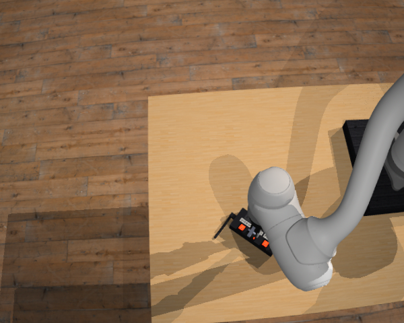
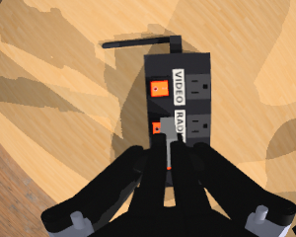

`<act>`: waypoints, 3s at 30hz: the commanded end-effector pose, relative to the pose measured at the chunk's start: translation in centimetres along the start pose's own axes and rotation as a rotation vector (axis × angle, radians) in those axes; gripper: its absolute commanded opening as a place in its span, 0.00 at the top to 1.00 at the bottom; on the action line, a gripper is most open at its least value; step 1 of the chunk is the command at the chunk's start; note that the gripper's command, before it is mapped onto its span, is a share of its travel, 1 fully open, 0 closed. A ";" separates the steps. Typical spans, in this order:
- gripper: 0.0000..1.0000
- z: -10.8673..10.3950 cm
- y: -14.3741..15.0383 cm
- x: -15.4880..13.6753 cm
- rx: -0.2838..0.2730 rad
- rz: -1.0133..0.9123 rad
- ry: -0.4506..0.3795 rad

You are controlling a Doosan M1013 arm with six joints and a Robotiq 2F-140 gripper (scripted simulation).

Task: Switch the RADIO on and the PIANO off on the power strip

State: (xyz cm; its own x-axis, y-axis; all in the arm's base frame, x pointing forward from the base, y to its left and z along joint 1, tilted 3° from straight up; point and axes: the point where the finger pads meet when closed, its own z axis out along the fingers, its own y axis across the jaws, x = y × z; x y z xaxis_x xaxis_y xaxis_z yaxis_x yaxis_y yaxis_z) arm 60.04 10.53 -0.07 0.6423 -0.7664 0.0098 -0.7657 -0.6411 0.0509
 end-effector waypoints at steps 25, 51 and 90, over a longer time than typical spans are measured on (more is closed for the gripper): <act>1.00 0.1 0.2 0.1 0.000 0.002 -0.002; 1.00 -3.8 0.2 0.1 0.000 0.002 -0.002; 1.00 -5.2 -1.3 -4.6 0.000 0.002 -0.003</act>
State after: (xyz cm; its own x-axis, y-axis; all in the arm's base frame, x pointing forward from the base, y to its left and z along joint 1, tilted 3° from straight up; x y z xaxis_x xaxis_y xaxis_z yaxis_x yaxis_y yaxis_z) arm 58.60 14.71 4.91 0.6437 -0.7652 0.0126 -0.7647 -0.6424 0.0499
